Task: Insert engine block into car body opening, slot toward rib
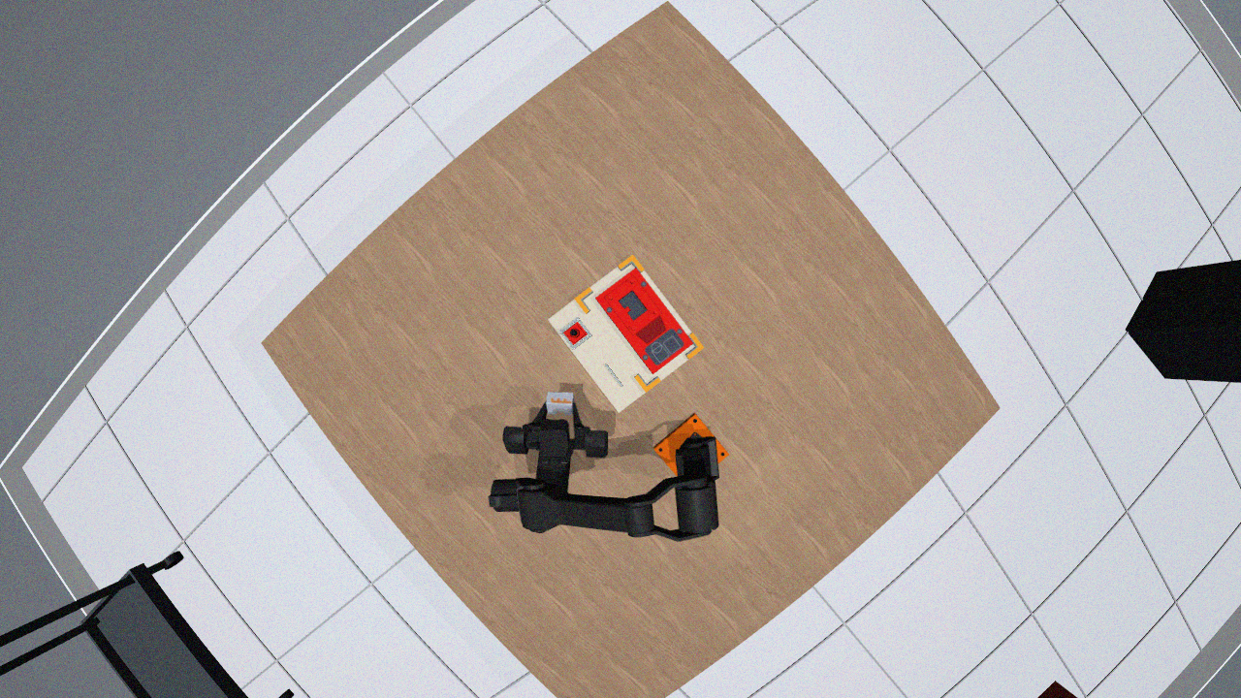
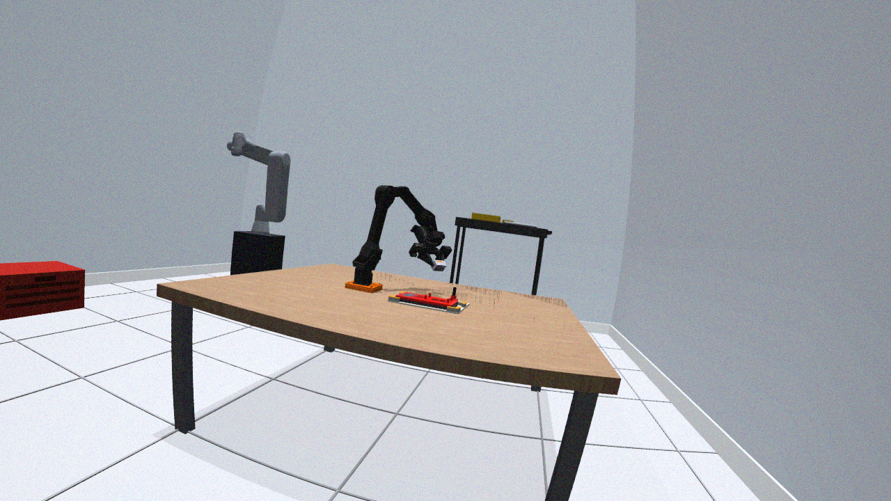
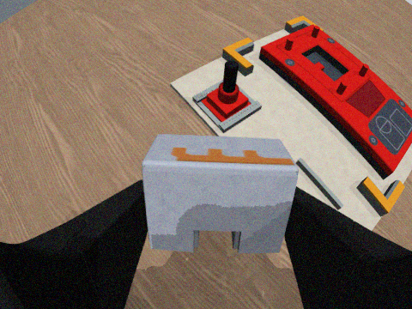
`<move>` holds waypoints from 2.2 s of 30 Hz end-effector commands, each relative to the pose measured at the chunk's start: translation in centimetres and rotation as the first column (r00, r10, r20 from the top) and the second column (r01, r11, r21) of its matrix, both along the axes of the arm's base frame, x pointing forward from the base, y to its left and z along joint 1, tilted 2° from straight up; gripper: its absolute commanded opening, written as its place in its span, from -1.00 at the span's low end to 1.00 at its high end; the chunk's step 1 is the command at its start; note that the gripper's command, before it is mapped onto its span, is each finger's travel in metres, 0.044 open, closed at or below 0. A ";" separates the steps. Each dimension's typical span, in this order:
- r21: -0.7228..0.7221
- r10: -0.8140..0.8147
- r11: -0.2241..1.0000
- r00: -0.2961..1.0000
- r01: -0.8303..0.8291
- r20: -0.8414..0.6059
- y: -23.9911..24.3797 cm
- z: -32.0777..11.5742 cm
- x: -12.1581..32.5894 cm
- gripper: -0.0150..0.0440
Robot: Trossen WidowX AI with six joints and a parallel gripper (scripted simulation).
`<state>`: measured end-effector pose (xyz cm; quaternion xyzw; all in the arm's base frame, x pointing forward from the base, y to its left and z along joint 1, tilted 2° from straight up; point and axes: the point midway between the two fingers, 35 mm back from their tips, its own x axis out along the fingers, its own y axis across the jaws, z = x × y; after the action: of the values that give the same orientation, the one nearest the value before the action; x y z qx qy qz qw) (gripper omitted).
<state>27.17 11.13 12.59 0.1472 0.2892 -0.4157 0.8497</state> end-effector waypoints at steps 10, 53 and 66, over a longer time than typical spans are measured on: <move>-0.098 0.003 0.995 0.997 0.004 0.071 0.2 -2.3 -0.2 -0.49; -0.098 0.003 0.995 0.997 0.004 0.071 0.1 -10.5 -0.1 -0.49; -0.098 0.003 0.995 0.997 0.004 0.071 0.1 -10.7 0.0 -0.49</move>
<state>27.21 11.22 1.90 0.1207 0.2330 -0.4225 0.8676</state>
